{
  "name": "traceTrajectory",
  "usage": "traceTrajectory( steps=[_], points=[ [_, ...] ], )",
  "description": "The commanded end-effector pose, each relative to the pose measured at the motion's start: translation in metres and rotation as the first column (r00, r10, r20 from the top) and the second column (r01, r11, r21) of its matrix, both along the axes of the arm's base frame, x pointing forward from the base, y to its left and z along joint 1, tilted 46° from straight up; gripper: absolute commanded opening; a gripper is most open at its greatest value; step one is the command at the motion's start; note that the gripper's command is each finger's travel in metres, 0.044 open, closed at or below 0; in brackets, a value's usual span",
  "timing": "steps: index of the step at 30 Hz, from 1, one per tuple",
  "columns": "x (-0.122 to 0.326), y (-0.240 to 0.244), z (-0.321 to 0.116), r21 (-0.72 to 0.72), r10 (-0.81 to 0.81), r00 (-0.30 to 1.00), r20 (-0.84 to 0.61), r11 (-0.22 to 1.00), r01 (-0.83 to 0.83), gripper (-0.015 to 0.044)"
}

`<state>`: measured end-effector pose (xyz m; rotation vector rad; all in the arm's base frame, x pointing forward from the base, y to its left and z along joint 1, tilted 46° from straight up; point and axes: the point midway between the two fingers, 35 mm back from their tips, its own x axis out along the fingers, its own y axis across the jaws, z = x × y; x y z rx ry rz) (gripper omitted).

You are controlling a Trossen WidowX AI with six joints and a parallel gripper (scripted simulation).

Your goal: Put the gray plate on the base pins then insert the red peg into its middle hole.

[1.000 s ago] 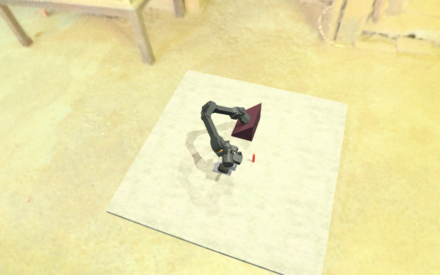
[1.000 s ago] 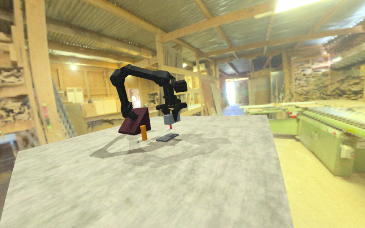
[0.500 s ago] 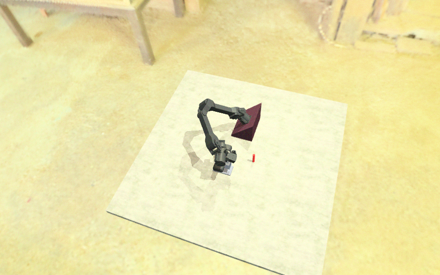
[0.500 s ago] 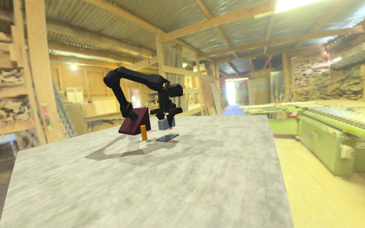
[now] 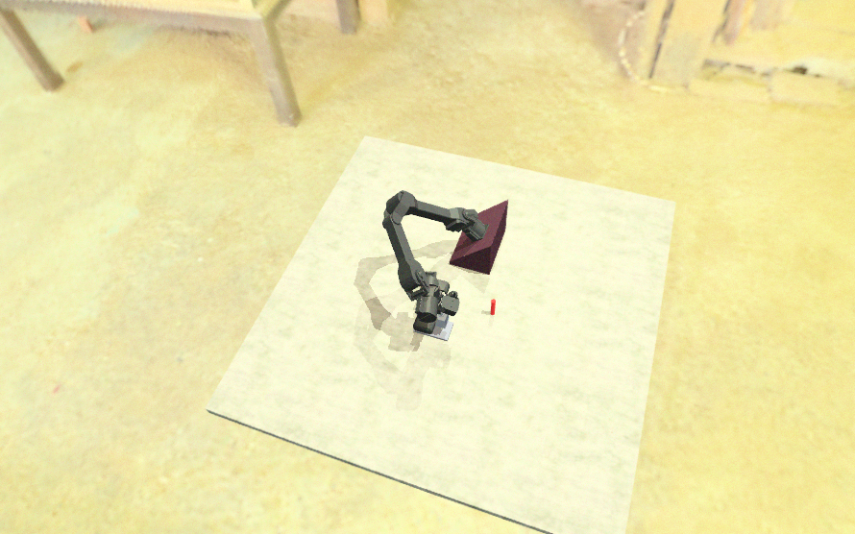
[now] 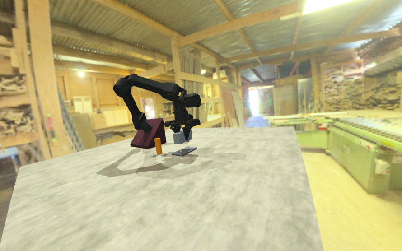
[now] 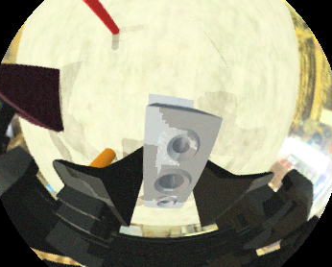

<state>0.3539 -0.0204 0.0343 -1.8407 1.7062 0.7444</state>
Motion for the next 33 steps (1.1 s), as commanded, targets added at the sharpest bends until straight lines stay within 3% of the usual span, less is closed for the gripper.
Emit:
traceTrajectory(
  steps=[1,33],
  points=[
    [0.000,-0.001,0.001,-0.005,0.005,1.000,-0.001,1.000,-0.005,0.0000],
    [0.003,-0.024,-0.020,-0.006,0.005,1.000,-0.001,1.000,-0.005,0.0000]
  ],
)
